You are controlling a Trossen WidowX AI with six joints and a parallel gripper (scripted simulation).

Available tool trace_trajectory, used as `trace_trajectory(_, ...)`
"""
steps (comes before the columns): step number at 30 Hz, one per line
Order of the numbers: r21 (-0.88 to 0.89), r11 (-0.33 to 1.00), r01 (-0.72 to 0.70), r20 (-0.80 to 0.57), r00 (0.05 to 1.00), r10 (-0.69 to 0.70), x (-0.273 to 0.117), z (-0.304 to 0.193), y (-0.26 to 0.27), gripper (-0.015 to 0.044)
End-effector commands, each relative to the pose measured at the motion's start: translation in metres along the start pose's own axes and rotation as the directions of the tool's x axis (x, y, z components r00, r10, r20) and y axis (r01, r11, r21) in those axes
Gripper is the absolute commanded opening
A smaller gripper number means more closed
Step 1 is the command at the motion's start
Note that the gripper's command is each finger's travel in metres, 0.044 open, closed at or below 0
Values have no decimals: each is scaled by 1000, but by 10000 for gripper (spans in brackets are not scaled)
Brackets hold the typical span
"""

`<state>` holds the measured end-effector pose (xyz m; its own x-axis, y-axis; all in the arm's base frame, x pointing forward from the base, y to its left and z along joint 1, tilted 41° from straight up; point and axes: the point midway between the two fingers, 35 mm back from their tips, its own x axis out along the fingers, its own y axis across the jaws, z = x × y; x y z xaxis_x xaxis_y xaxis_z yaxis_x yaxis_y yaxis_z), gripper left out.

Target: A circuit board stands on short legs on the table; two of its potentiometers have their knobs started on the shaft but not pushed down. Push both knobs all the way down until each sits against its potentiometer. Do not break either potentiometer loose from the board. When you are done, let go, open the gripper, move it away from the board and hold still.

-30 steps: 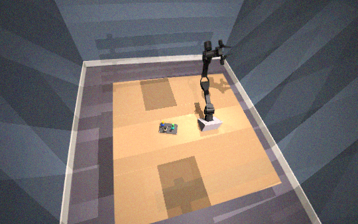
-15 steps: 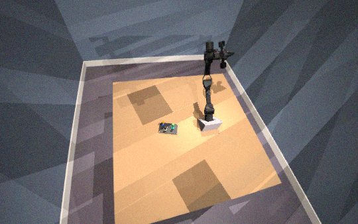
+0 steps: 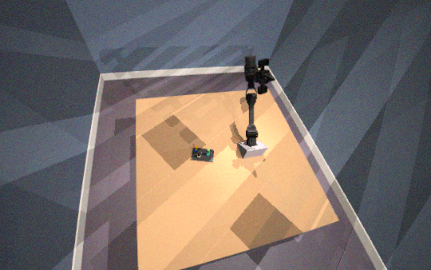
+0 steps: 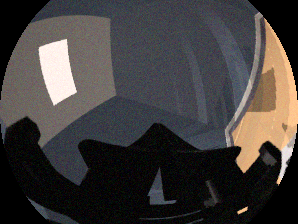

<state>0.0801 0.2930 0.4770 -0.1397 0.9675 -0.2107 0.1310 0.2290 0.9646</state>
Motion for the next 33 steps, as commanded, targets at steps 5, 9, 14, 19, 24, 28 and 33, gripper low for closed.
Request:
trace_trajectory(5,33,990,138,205,968,-142,16,72,-38,0)
trace_trajectory(9,61,975,212,291,931,-220,18,106,-59,0)
trace_trajectory(14,97,945,312,382,865,-325,16,144,-88,0)
trace_trajectory(19,147,898,414,450,781,-433,9,180,-119,0)
trace_trajectory(24,211,834,511,492,681,-542,-4,212,-153,0)
trace_trajectory(28,257,768,587,510,592,-624,-16,233,-180,0)
trace_trajectory(33,314,667,676,512,471,-719,-34,255,-212,0)
